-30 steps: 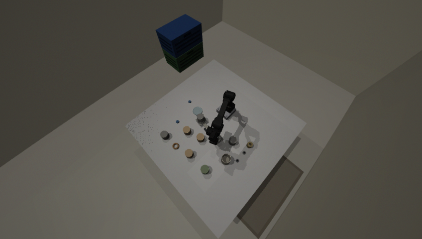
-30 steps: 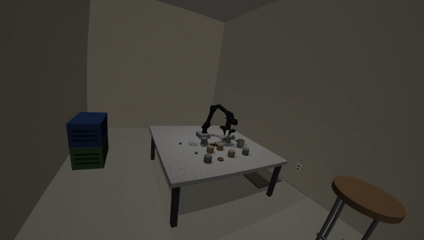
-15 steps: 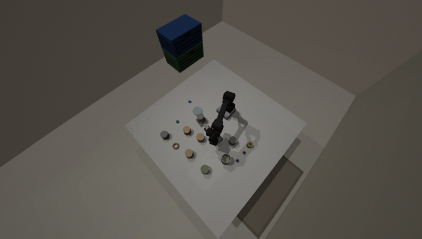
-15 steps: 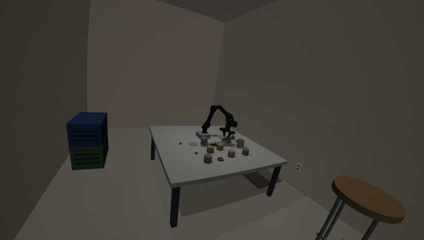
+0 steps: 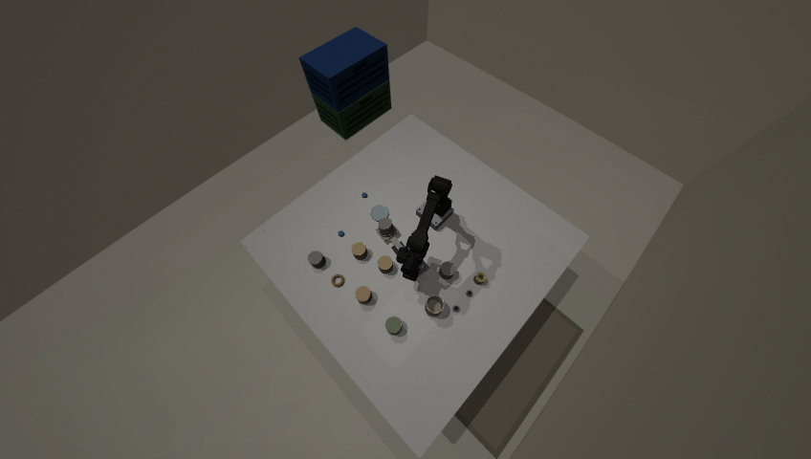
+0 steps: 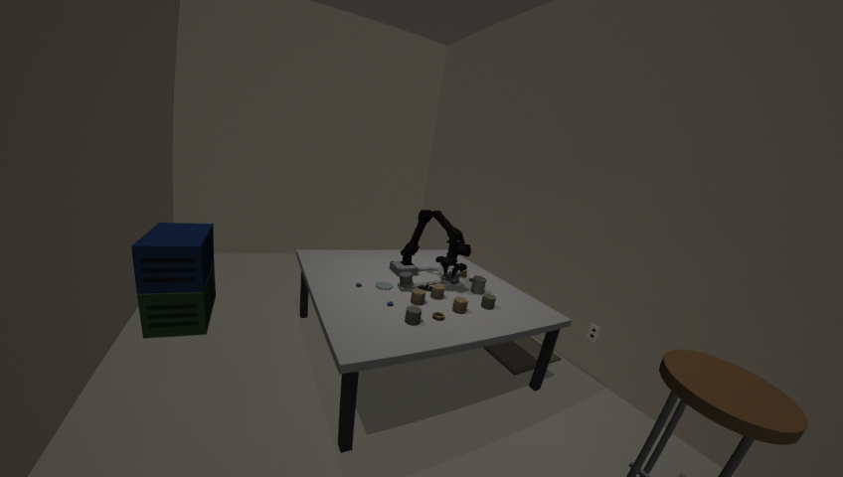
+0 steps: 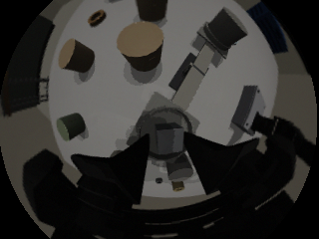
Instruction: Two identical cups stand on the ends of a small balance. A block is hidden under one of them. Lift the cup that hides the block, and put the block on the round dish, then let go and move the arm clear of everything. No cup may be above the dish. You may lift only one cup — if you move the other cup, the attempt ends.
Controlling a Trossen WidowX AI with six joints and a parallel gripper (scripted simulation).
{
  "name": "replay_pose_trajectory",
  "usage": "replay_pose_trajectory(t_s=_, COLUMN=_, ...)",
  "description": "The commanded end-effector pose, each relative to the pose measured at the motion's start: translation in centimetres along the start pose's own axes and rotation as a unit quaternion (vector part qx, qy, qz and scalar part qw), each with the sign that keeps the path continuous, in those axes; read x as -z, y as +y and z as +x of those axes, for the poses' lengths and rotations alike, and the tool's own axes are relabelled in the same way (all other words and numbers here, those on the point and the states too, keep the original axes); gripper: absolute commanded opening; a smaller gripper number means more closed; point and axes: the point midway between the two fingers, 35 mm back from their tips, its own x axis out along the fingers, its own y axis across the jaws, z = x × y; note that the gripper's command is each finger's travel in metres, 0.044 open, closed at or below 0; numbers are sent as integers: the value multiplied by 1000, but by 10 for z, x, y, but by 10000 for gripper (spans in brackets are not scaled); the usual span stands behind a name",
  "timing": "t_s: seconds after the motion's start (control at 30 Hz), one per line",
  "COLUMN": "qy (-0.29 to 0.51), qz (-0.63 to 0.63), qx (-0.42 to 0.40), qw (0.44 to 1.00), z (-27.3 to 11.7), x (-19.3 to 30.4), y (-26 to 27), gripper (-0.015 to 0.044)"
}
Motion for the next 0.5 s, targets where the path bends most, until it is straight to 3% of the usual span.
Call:
replay_pose_trajectory(t_s=0.0, qy=-2, qz=2, qx=2, qw=1000, z=2, x=-1, y=-2, gripper=175)
replay_pose_trajectory(t_s=0.27, qy=-2, qz=2, qx=2, qw=1000, z=2, x=-1, y=-2, gripper=121)
replay_pose_trajectory(t_s=0.4, qy=-2, qz=2, qx=2, qw=1000, z=-5, x=-1, y=0, gripper=16)
replay_pose_trajectory(t_s=0.47, qy=-2, qz=2, qx=2, qw=1000, z=-15, x=-1, y=1, gripper=0)
